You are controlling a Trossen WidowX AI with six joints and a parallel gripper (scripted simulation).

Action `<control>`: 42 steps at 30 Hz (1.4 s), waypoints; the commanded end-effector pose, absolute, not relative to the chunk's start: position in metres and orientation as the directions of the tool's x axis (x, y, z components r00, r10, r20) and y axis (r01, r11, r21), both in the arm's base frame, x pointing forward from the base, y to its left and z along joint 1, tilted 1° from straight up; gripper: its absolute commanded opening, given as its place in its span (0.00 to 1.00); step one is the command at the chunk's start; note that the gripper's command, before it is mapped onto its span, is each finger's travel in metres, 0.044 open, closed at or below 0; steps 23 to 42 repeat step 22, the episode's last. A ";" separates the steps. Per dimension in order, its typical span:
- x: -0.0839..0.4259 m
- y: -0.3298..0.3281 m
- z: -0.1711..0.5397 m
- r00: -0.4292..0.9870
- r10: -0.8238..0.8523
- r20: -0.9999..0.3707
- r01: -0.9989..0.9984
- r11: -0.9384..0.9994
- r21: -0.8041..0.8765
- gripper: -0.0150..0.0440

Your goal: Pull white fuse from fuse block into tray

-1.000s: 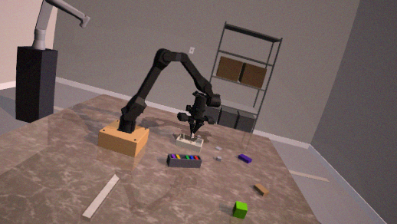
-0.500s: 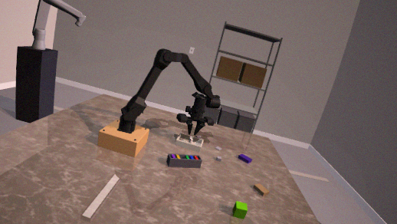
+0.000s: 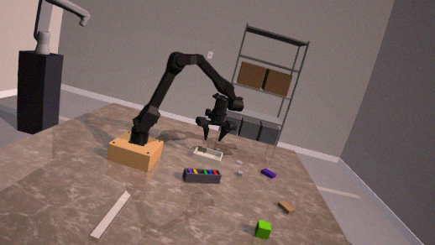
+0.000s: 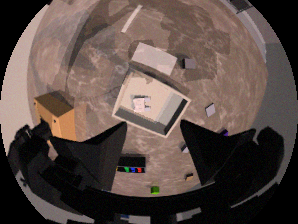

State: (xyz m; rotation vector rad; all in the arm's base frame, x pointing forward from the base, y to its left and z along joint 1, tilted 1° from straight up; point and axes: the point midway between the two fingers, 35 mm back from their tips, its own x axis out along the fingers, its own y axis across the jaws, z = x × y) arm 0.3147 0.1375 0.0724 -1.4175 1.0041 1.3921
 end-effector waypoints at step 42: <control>0.313 0.137 0.073 0.037 0.031 -0.999 -0.958 -0.282 -0.044 0.81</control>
